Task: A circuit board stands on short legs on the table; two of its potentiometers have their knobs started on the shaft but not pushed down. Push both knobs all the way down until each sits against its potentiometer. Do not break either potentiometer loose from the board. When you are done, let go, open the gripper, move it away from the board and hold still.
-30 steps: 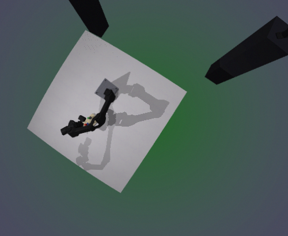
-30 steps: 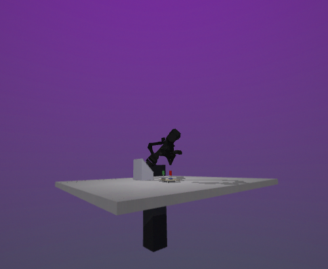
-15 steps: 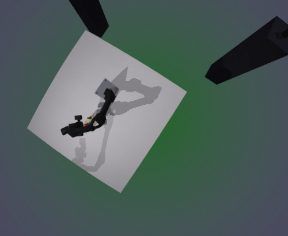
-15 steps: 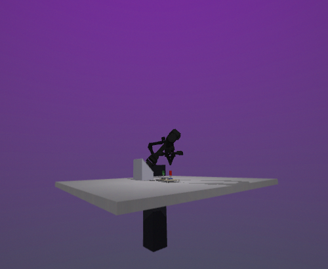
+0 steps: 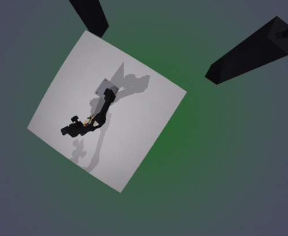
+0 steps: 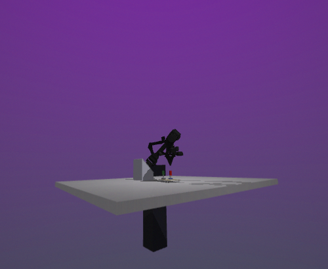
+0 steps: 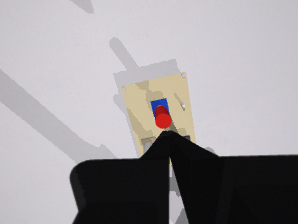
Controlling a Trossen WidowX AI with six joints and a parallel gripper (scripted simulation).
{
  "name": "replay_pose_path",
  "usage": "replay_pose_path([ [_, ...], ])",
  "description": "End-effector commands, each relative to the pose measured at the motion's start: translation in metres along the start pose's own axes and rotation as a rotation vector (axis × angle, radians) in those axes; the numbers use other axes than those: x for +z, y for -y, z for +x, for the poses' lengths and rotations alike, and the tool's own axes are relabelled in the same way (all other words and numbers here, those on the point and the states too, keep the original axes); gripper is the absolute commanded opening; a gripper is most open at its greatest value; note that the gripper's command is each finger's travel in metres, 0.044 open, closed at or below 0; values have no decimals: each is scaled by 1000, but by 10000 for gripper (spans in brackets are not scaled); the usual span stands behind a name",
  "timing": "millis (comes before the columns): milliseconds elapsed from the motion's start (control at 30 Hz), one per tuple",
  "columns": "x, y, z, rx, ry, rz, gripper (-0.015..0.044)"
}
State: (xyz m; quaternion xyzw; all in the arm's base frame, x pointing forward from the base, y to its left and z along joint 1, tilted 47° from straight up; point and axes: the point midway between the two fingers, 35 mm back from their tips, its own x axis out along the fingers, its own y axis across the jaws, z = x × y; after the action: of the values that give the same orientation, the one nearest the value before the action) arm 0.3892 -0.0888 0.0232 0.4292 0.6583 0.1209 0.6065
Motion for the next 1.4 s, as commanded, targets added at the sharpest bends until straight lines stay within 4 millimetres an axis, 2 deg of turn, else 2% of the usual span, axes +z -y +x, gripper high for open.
replay_pose_path([
  [0, -1, 0, 3, 3, -5, -129, 0],
  [1367, -1, 0, 7, 9, -2, -1554, 0],
])
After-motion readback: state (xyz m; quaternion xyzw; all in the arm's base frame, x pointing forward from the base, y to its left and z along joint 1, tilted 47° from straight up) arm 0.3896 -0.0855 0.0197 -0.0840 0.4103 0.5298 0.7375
